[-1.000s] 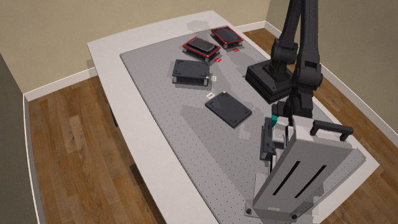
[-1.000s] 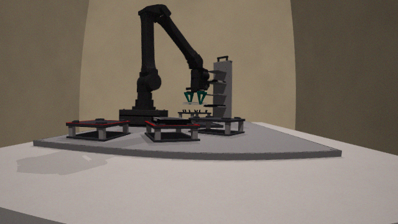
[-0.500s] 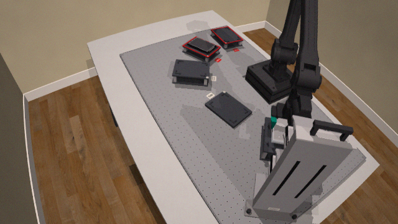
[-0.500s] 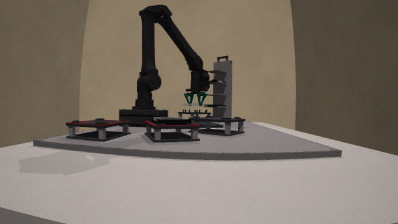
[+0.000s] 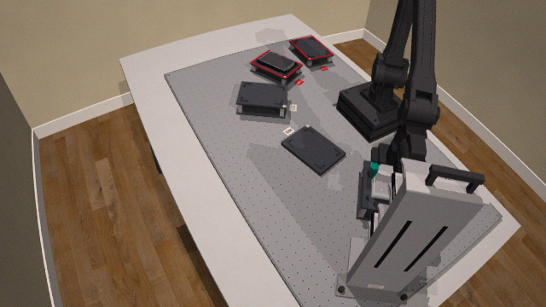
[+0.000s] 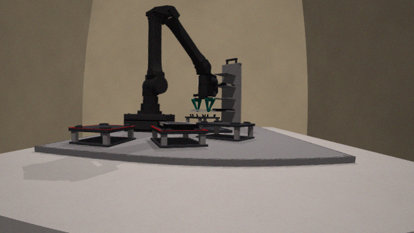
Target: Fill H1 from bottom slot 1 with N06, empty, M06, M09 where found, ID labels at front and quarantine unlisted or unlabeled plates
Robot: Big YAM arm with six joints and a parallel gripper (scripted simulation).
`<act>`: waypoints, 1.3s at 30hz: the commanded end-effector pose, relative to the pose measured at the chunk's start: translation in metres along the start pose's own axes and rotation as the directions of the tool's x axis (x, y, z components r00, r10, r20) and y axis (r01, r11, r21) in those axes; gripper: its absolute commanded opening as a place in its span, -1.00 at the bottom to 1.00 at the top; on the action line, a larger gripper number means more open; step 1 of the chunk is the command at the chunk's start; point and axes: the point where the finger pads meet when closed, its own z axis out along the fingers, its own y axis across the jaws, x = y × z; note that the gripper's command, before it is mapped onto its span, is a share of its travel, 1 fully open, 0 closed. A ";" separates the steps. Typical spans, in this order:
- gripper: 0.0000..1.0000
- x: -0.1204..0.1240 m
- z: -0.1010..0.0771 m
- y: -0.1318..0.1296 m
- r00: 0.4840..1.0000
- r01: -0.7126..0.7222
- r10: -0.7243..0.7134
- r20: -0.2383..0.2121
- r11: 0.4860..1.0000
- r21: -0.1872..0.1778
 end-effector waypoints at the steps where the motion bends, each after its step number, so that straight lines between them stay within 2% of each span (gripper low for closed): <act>1: 0.72 -0.005 0.002 -0.003 1.000 0.003 -0.003 0.015 1.000 0.000; 6: 0.72 -0.010 0.001 -0.003 1.000 0.003 -0.003 0.024 1.000 0.000; 7: 0.72 -0.012 -0.006 -0.003 0.999 0.003 -0.003 0.045 1.000 0.000; 11: 0.72 -0.005 0.008 -0.003 1.000 0.003 -0.003 0.013 1.000 0.000; 19: 0.72 -0.013 0.009 -0.003 1.000 0.003 -0.003 0.028 1.000 0.000; 21: 0.72 -0.008 0.013 -0.003 1.000 0.003 -0.003 0.018 1.000 0.000; 24: 0.72 -0.007 0.008 -0.003 1.000 0.003 -0.003 0.029 1.000 0.000; 29: 0.72 -0.004 0.019 -0.003 1.000 0.003 -0.003 0.012 1.000 0.000; 33: 0.72 -0.011 0.016 -0.003 1.000 0.003 -0.003 0.029 1.000 0.000; 39: 0.72 -0.008 0.023 -0.003 1.000 0.003 -0.003 0.019 1.000 0.000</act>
